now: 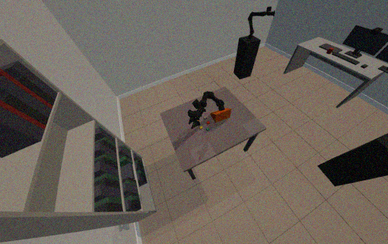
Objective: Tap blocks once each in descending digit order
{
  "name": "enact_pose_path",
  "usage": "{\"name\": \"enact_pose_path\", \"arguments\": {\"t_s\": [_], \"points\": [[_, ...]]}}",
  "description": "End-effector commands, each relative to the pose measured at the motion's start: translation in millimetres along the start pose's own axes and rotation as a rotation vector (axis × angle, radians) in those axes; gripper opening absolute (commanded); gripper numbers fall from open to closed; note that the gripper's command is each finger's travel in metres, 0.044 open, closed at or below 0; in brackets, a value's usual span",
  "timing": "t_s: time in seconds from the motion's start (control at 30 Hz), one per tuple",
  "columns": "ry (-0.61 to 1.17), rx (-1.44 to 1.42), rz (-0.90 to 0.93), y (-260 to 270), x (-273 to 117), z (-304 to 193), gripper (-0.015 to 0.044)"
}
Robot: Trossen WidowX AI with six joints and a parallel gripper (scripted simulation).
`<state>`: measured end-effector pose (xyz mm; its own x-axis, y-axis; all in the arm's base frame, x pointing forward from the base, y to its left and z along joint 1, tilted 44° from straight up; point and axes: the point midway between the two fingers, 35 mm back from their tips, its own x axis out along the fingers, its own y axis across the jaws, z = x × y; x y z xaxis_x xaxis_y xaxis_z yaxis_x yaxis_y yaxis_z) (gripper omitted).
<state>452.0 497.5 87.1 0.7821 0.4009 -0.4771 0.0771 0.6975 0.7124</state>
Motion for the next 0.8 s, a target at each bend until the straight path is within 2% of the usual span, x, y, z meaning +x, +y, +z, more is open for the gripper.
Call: {"name": "enact_pose_path", "arguments": {"t_s": [0.0,0.1,0.33,0.53,0.77], "points": [[-0.003,-0.009,-0.013,-2.9,-0.7,3.8,0.0400],[-0.030,-0.136,-0.191,-45.4,-16.2,55.7,0.0400],[-0.020,-0.311,-0.450,-109.9,-57.1,121.6,0.0400],[0.054,-0.481,-0.718,-177.7,-121.1,177.0,0.0400],[0.216,-0.649,-0.997,-246.8,-211.7,218.5,0.0400]]}}
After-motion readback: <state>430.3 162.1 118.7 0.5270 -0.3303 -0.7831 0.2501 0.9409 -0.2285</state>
